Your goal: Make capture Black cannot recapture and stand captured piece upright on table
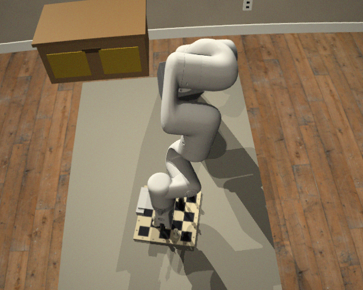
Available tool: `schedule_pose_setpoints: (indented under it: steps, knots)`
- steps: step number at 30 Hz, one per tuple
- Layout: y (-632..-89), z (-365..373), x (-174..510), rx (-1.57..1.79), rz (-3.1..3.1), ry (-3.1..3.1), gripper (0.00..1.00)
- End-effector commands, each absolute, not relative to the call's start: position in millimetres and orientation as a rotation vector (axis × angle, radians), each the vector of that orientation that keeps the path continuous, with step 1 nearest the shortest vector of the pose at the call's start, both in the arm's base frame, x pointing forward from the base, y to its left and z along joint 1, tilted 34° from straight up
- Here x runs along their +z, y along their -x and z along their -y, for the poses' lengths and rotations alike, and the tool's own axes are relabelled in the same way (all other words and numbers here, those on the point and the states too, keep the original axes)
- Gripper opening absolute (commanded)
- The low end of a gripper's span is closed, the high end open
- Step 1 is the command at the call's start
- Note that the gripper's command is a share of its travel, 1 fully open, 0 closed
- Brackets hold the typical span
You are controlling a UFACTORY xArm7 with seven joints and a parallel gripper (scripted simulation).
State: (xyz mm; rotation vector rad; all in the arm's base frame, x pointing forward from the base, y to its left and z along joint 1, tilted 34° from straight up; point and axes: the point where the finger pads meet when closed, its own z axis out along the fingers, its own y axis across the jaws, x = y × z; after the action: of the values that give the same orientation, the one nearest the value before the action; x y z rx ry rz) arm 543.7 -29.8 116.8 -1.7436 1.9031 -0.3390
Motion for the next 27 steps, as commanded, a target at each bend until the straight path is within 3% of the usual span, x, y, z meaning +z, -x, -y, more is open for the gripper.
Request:
schedule_pose_setpoints:
  steps: [1,16,17,19,20,22,23,25,26,27]
  knots:
    - [-544.4,30.6,118.3,-0.342,-1.902,1.741,0.0]
    - [-544.4,30.6,118.3,-0.342,-1.902,1.741,0.0]
    - [-544.4,30.6,118.3,-0.342,-1.902,1.741,0.07]
    - [-544.4,30.6,118.3,-0.342,-1.902,1.741,0.07]
    - [-544.4,30.6,118.3,-0.342,-1.902,1.741,0.14]
    - [-544.4,30.6,118.3,-0.342,-1.902,1.741,0.14]
    - [-544.4,30.6,118.3,-0.342,-1.902,1.741,0.21]
    - [-544.4,30.6,118.3,-0.342,-1.902,1.741,0.21]
    - [-544.4,30.6,118.3,-0.342,-1.902,1.741,0.28]
    - [-544.4,30.6,118.3,-0.342,-1.902,1.741,0.28]
